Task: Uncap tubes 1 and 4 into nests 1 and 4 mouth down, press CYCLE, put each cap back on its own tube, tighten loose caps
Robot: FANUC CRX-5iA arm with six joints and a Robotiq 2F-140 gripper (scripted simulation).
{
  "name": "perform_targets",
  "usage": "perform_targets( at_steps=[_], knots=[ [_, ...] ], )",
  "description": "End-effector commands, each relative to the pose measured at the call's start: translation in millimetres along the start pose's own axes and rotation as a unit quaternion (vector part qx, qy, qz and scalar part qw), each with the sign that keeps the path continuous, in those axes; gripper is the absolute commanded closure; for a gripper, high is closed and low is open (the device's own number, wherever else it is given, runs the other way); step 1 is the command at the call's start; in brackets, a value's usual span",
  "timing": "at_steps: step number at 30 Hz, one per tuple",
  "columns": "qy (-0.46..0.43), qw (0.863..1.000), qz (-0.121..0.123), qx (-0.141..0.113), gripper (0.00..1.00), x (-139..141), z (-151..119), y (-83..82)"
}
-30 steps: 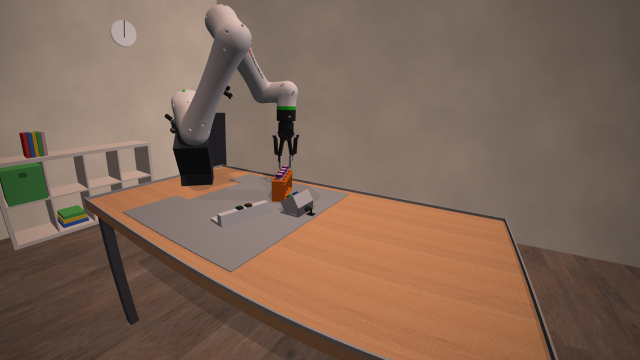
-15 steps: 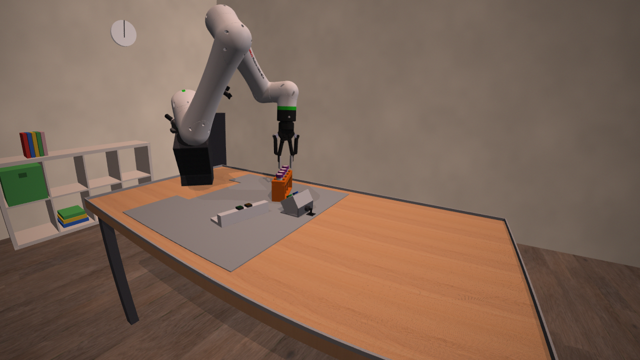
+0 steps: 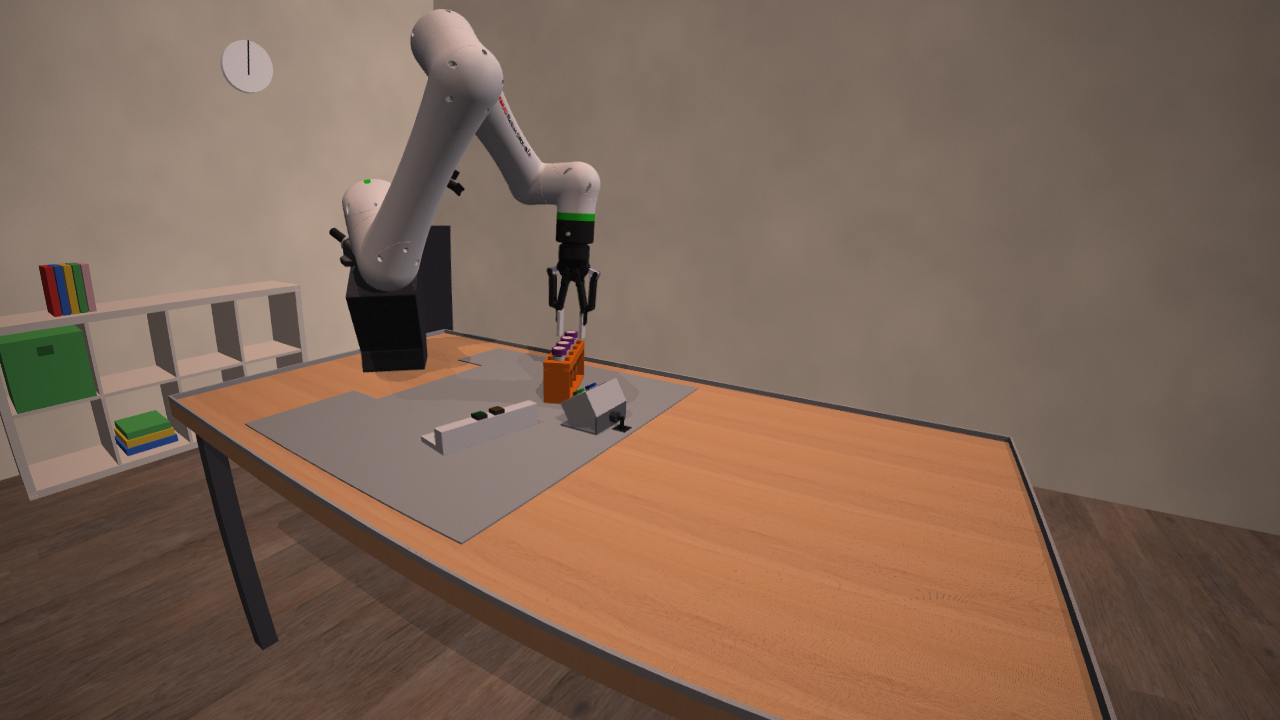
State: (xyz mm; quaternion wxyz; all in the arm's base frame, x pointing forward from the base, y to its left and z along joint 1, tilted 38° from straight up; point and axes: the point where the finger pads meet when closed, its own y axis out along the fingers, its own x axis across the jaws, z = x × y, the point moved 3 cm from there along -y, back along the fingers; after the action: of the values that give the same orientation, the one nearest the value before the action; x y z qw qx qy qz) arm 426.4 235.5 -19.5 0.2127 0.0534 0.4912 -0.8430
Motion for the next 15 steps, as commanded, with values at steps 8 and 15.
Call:
perform_targets(
  at_steps=[8, 15],
  knots=[
    [0.166, 0.986, 0.016, 0.004, 0.65, 0.9, -0.6, -0.1],
    [0.166, 0.986, 0.016, 0.004, 1.0, 0.9, -0.6, -0.1]
  ],
)
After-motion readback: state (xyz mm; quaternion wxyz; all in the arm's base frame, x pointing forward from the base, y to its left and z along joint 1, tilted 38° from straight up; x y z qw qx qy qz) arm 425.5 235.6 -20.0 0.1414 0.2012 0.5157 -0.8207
